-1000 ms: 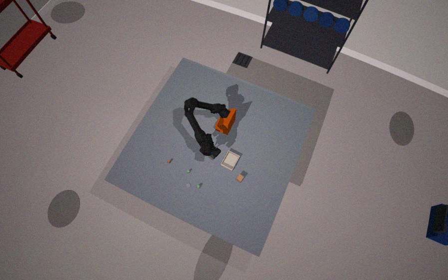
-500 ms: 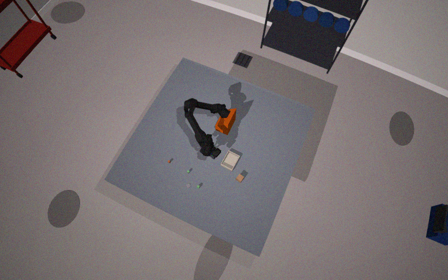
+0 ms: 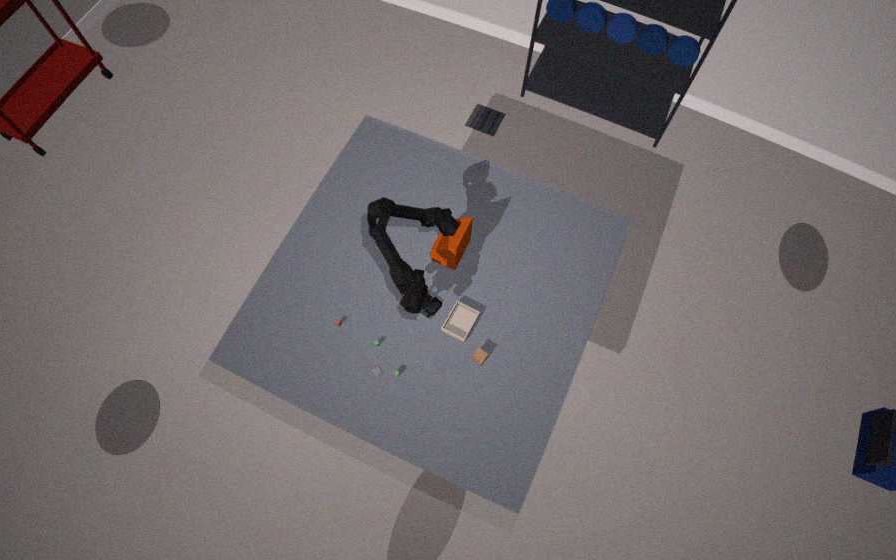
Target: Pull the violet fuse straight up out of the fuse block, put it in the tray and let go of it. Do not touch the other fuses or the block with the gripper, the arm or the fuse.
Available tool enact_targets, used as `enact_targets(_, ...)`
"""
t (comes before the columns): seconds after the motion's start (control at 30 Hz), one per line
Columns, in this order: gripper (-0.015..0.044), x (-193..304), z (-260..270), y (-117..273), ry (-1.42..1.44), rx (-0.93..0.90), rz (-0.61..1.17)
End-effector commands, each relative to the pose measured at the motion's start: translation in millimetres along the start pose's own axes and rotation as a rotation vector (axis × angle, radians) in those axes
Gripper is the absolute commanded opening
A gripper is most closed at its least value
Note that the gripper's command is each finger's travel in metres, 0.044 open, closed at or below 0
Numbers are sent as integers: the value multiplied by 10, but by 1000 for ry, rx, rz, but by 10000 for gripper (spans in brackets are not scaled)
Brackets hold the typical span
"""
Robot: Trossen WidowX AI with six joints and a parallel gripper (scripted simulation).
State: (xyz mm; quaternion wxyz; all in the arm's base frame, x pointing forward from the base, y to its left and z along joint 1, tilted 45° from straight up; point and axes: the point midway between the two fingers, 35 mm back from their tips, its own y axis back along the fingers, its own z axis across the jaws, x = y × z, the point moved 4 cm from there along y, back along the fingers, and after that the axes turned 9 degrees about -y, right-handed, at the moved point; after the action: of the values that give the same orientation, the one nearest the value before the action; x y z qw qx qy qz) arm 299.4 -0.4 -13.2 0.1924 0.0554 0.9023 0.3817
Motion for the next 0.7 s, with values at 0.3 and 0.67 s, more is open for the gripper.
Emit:
enact_targets(0.3, 0, 0, 0, 2, 0, 0, 0)
enact_targets(0.67, 0, -2, 3, 43, 0, 0, -1)
